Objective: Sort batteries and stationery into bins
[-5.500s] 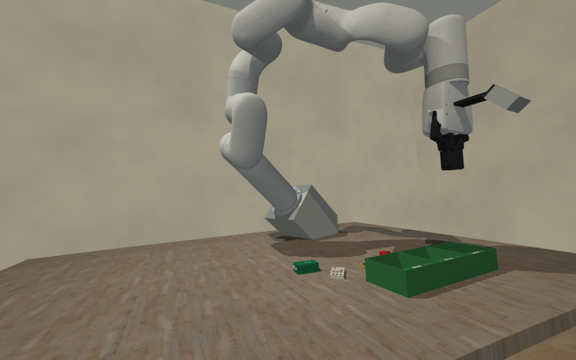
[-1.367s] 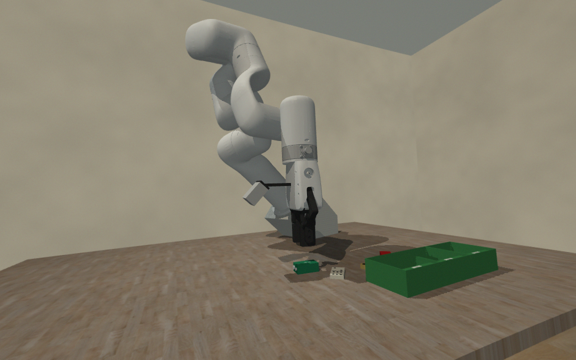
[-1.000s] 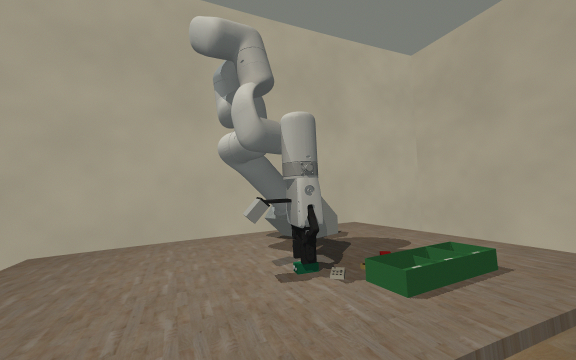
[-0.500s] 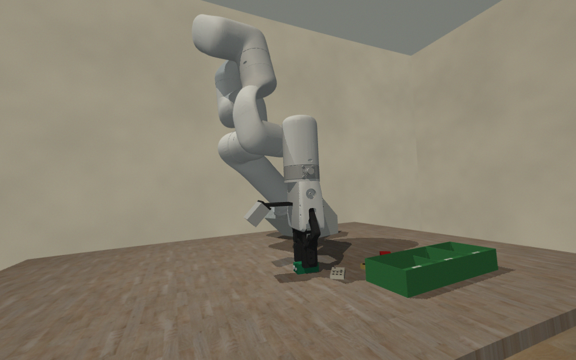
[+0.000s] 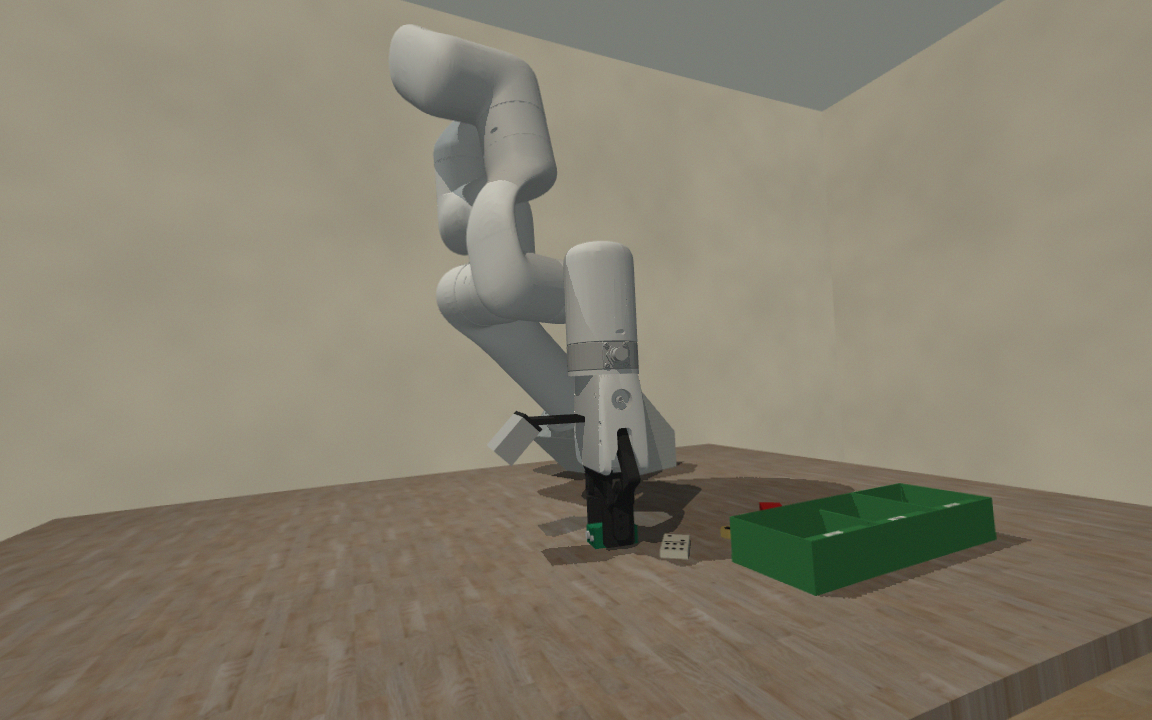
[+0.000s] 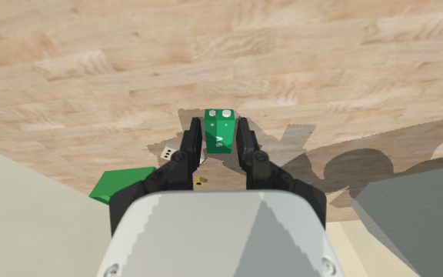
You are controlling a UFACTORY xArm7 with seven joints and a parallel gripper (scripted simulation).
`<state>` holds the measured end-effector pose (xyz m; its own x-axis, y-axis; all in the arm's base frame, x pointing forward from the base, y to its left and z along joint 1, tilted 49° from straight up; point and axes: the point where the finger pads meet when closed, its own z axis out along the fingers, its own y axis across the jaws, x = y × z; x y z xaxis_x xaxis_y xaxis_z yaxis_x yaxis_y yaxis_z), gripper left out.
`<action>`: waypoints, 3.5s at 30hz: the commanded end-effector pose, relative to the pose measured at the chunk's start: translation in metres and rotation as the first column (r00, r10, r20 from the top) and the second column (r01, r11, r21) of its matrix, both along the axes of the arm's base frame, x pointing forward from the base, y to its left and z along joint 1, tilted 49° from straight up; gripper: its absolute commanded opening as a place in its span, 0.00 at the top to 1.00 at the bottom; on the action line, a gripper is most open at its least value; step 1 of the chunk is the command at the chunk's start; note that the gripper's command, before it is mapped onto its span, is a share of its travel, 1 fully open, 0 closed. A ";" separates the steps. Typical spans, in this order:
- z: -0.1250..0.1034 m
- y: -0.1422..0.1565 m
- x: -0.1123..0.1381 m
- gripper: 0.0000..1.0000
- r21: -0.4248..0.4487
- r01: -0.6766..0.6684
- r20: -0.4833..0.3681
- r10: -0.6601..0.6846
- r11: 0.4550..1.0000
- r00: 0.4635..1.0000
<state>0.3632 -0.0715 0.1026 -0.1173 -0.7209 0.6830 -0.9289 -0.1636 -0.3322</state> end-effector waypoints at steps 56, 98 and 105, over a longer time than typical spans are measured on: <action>0.028 0.030 -0.014 1.00 0.000 -0.003 0.002 0.003 1.000 1.000; 0.000 0.101 0.025 1.00 0.001 -0.003 0.002 0.003 1.000 1.000; -0.016 0.127 0.044 1.00 0.001 -0.004 0.002 0.004 1.000 1.000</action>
